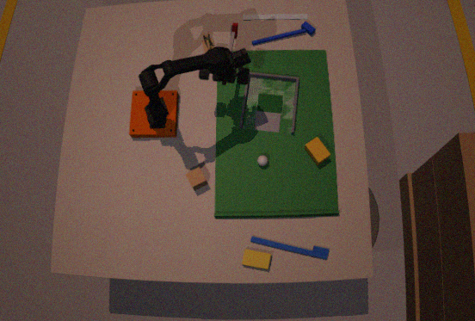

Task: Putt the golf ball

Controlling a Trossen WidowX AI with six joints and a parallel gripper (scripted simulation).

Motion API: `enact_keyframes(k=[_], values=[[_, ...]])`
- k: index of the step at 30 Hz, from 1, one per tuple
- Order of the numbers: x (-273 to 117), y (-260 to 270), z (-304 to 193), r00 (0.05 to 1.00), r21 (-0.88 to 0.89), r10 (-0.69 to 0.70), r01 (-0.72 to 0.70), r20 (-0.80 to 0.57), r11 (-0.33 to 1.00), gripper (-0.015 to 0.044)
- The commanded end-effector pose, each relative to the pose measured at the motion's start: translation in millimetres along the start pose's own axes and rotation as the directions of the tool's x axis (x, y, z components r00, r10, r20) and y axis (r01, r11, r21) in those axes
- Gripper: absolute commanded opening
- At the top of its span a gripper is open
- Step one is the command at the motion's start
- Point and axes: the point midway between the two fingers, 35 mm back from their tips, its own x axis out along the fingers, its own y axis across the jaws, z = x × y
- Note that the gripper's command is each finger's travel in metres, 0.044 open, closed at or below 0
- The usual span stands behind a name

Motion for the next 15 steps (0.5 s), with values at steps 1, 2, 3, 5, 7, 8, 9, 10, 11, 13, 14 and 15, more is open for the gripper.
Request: enact_keyframes(k=[1,2,3,5,7,8,9,10,11,13,14,15], values=[[-5.9,-10.6,-17.9,1.0,0.09,-0.019,0.019,-0.007,0.996,0.0],[-7.1,-13.1,-22.8,1.0,0.112,-0.024,0.025,-0.009,0.993,0.0],[-8.3,-15.5,-27.7,1.0,0.133,-0.029,0.03,-0.01,0.991,0.0],[-10.8,-19.9,-37.7,0.999,0.177,-0.039,0.041,-0.015,0.983,0.0],[-13.3,-24.0,-47.9,0.999,0.22,-0.049,0.052,-0.019,0.974,0.0],[-14.6,-25.9,-53.0,0.998,0.241,-0.054,0.058,-0.022,0.969,0.0],[-15.9,-27.7,-58.1,0.998,0.262,-0.059,0.063,-0.024,0.963,0.0],[-17.5,-29.6,-62.6,0.998,0.286,-0.064,0.069,-0.026,0.956,0.0],[-19.1,-31.4,-67.2,0.997,0.309,-0.07,0.075,-0.028,0.948,0.0],[-22.3,-34.6,-76.5,0.996,0.355,-0.08,0.086,-0.032,0.931,0.0],[-23.9,-36.1,-81.4,0.996,0.377,-0.084,0.091,-0.035,0.922,0.0],[-25.5,-37.5,-86.3,0.995,0.399,-0.088,0.096,-0.039,0.912,0.0]])
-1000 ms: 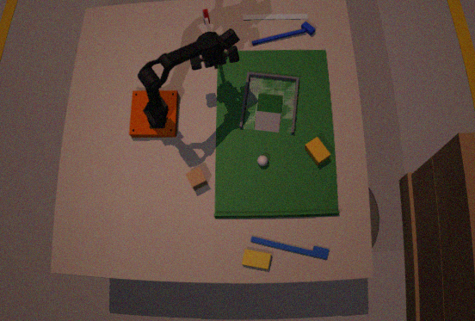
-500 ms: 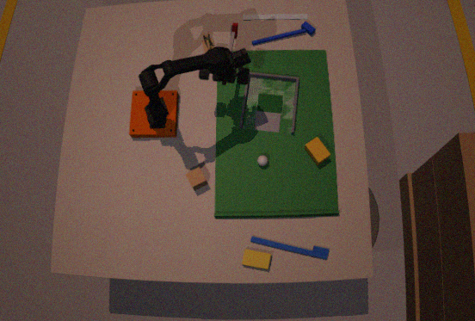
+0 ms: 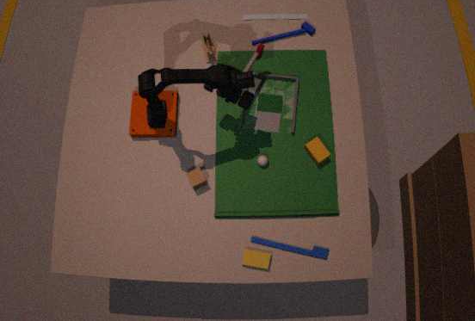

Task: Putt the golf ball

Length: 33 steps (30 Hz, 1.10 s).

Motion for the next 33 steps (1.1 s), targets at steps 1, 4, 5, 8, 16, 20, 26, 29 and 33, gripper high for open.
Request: enact_keyframes(k=[1,4,5,8,16,20,26,29,33], values=[[-5.6,-11.3,-15.9,1.0,0.095,-0.02,0.02,-0.005,0.995,0.0],[-9.7,-19.7,-28.9,0.999,0.167,-0.034,0.035,-0.011,0.985,0.0],[-10.8,-22.1,-33.8,0.999,0.19,-0.037,0.04,-0.016,0.981,0.0],[-14.3,-28.5,-48.9,0.998,0.258,-0.047,0.054,-0.032,0.965,0.0],[-24.2,-42.1,-89.8,0.995,0.43,-0.064,0.089,-0.073,0.898,0.0],[-29.5,-47.4,-110.2,0.994,0.508,-0.066,0.104,-0.091,0.855,0.0],[-37.6,-51.7,-141.1,0.991,0.615,-0.067,0.125,-0.117,0.778,0.0],[-41.7,-51.8,-156.4,0.989,0.662,-0.066,0.135,-0.129,0.737,0.0],[-47.2,-51.2,-176.5,0.987,0.721,-0.063,0.149,-0.145,0.676,0.0]])
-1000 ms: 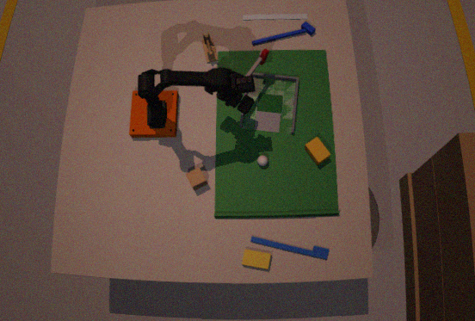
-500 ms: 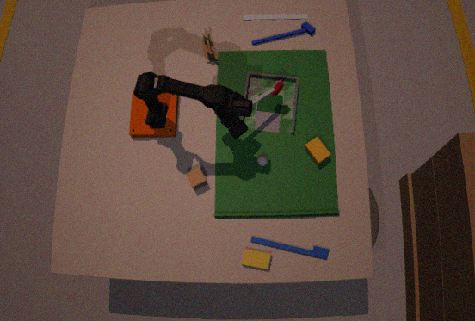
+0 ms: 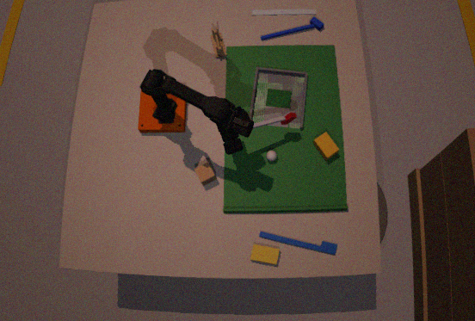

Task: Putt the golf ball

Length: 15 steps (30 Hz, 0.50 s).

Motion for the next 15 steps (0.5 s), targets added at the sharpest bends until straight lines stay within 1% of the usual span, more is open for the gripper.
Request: enact_keyframes(k=[1,15], values=[[-4.2,-13.4,-14.2,1.0,0.085,-0.012,0.013,-0.011,0.996,0.0],[-16.7,-56.2,-73.4,0.997,0.401,-0.032,0.056,-0.067,0.914,0.0]])
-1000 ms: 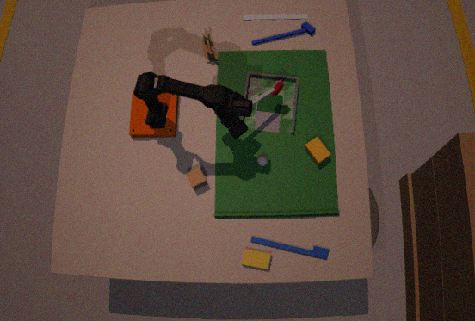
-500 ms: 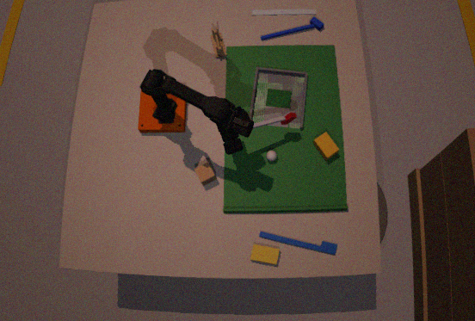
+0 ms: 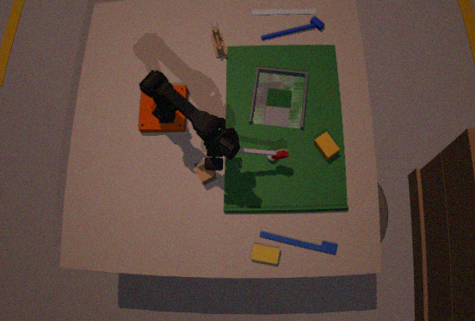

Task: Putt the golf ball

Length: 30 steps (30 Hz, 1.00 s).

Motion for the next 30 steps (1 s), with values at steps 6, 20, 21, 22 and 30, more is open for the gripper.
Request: enact_keyframes(k=[6,20,21,22,30], values=[[-4.0,-17.9,-13.9,1.0,0.105,-0.014,0.015,-0.012,0.994,0.0],[35.6,-18.4,-14.6,1.0,0.105,-0.014,0.015,-0.012,0.994,0.0],[36.1,-18.4,-14.6,1.0,0.105,-0.014,0.015,-0.012,0.994,0.0],[36.9,-18.5,-14.6,1.0,0.105,-0.014,0.015,-0.012,0.994,0.0],[48.6,-18.8,-14.5,1.0,0.105,-0.014,0.015,-0.012,0.994,0.0]])
